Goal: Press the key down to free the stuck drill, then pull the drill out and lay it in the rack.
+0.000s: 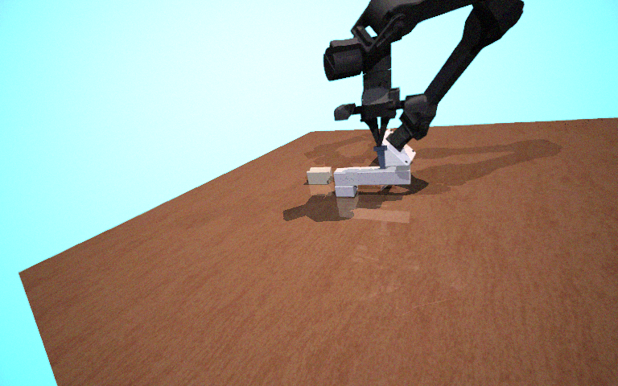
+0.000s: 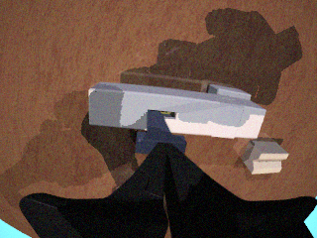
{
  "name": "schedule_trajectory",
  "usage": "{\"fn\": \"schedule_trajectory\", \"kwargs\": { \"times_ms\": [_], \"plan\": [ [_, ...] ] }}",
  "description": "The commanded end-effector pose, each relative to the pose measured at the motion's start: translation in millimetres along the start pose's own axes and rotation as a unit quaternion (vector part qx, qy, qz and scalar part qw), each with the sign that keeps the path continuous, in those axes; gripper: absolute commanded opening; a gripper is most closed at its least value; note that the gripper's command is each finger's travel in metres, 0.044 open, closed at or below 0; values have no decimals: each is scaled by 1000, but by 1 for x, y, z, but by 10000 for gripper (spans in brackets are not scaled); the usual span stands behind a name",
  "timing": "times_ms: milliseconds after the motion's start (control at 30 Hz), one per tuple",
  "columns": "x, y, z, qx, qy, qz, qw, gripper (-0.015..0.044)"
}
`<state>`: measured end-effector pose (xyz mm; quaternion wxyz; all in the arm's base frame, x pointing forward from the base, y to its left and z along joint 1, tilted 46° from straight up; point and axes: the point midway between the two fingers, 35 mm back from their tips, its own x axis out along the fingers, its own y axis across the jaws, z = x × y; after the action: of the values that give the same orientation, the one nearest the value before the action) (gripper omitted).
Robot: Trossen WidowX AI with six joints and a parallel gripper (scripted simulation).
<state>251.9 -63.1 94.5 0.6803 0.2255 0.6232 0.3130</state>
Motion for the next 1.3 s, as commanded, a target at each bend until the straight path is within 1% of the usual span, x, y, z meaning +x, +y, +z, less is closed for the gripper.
{"fn": "schedule_trajectory", "kwargs": {
  "times_ms": [0,1267],
  "plan": [
    [2,3,0,0,-3,0,1000,0],
    [17,0,-2,-1,-3,1,1000,0]
  ]
}}
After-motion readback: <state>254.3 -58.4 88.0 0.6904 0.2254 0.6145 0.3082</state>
